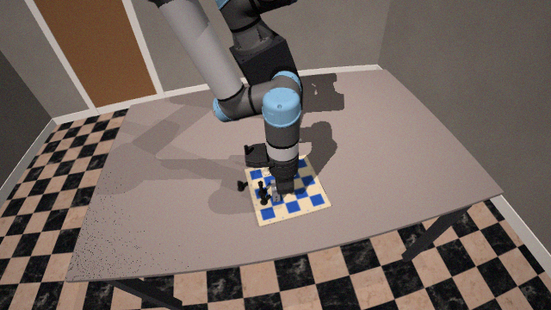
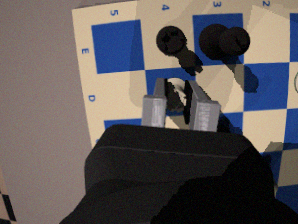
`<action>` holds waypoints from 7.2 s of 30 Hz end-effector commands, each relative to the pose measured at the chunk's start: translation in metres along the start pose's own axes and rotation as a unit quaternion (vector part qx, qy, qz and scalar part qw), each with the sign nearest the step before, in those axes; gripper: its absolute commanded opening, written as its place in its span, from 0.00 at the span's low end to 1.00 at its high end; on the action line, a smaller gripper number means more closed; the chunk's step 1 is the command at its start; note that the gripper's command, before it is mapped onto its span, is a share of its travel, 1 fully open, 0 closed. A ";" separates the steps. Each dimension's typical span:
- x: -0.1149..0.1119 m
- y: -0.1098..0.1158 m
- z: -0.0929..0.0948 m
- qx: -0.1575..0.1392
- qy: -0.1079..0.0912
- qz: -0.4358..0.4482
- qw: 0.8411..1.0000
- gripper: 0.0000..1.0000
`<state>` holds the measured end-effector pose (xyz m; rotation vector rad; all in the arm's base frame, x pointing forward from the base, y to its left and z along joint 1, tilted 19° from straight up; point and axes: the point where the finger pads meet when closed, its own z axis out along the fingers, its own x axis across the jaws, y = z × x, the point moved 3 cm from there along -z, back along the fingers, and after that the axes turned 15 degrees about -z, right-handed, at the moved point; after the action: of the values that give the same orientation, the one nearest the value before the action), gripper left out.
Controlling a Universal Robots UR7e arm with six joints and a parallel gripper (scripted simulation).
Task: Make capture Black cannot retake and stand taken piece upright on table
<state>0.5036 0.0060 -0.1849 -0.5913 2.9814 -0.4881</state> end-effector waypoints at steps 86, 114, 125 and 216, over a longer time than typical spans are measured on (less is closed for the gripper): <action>-0.040 -0.002 -0.102 0.000 -0.001 -0.076 0.997 0.00; -0.040 -0.003 -0.059 0.000 -0.001 -0.077 0.997 0.00; -0.041 -0.003 -0.018 0.000 -0.001 -0.077 0.997 0.00; -0.041 -0.003 -0.001 0.000 -0.001 -0.077 0.997 0.00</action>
<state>0.5420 0.0187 -0.1833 -0.8241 2.9498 -0.4979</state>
